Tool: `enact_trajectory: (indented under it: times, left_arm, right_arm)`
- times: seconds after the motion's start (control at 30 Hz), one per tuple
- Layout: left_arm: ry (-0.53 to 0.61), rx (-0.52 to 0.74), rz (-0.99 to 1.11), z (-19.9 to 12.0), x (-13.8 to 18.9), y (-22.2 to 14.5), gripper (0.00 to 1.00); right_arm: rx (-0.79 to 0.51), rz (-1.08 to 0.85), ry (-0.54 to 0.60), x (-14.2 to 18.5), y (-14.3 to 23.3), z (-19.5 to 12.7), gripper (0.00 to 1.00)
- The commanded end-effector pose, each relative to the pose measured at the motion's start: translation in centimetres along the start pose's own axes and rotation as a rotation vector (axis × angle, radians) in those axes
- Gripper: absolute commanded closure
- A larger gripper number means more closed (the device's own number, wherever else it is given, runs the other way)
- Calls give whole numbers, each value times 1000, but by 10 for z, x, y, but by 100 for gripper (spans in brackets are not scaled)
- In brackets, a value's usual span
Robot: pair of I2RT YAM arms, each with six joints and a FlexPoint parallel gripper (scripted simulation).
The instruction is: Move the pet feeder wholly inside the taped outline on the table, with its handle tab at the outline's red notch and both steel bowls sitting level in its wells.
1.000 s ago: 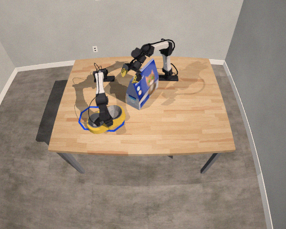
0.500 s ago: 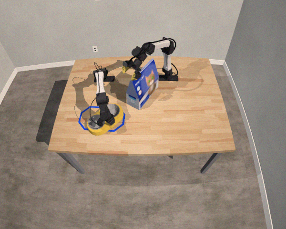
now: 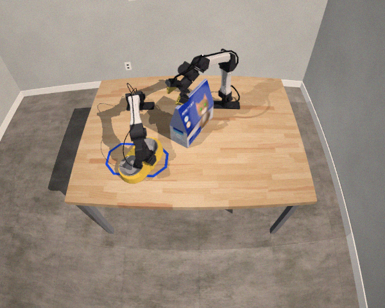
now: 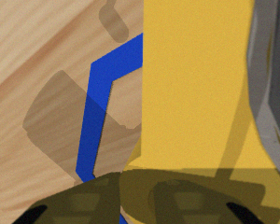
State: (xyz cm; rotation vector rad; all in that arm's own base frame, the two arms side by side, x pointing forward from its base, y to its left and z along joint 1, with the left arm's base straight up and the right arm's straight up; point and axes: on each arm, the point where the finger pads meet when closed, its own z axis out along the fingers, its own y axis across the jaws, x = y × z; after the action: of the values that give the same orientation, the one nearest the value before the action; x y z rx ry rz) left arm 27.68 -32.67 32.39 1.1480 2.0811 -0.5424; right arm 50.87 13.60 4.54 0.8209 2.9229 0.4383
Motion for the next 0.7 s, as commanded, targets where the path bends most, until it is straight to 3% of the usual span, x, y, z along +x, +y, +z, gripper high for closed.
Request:
enact_trajectory:
  times: [0.0, 0.17, 0.2, 0.67]
  left_arm:
    - [-4, 21, 19, -8, 3, -5, 0]
    - [-4, 21, 19, -8, 3, -6, 0]
    - [-4, 21, 19, -8, 3, -6, 0]
    - [-14, 10, 13, -5, -2, -2, 0]
  right_arm:
    - [-22, -131, 22, 13, 5, -16, 95]
    - [-6, -173, 55, 18, -1, -5, 95]
    - [-20, -198, 44, 20, 3, -16, 95]
    - [-15, -416, 114, 38, -7, -16, 95]
